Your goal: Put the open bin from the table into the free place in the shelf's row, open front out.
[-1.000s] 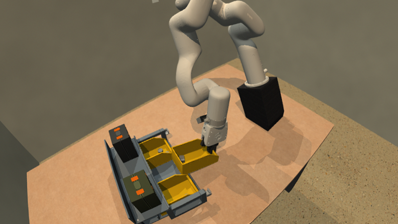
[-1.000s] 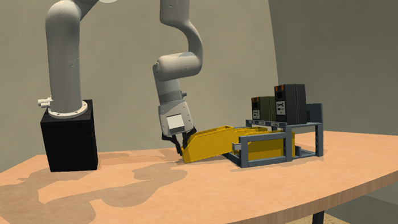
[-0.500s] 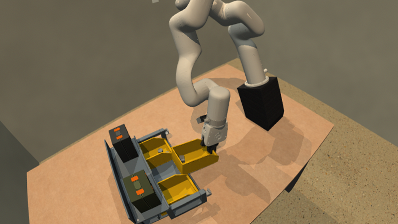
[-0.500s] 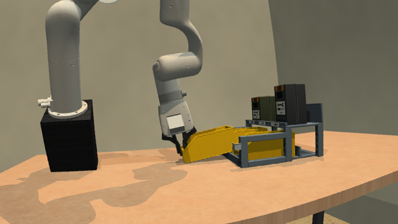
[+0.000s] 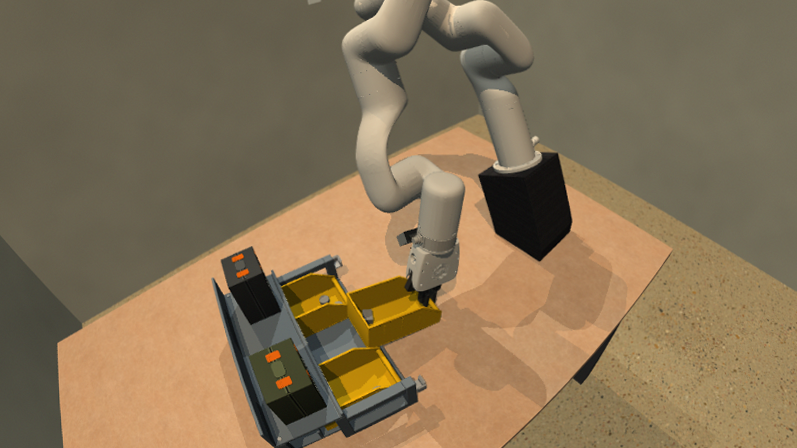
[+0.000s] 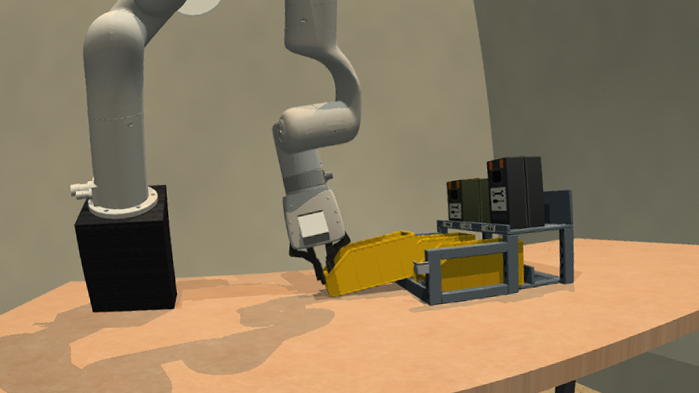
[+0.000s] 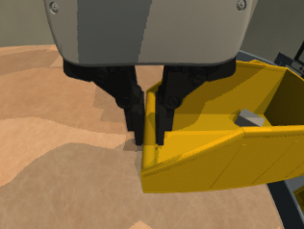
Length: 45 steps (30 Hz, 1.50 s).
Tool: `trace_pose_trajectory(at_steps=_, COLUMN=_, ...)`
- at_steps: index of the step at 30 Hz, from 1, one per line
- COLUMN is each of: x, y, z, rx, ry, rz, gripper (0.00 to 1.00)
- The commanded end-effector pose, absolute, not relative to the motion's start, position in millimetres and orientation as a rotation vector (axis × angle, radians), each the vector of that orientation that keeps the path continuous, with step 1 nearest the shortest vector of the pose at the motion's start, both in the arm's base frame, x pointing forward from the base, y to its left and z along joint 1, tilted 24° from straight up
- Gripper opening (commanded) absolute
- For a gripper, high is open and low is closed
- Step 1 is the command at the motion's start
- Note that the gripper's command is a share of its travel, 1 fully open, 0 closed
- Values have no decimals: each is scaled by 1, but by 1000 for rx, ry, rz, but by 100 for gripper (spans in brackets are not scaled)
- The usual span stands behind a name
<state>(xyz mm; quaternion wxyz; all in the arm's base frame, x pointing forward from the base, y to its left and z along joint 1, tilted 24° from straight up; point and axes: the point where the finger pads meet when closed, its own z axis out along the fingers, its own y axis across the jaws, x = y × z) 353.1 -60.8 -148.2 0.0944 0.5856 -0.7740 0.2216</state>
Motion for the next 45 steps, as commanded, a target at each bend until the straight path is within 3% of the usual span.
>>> trace_pose_trajectory(at_steps=1, x=354, y=-60, z=-148, rx=1738, ry=-2297, rz=659, gripper=0)
trace_pose_trajectory(at_steps=45, x=355, y=-54, z=-133, rx=1738, ry=-2297, rz=660, gripper=0)
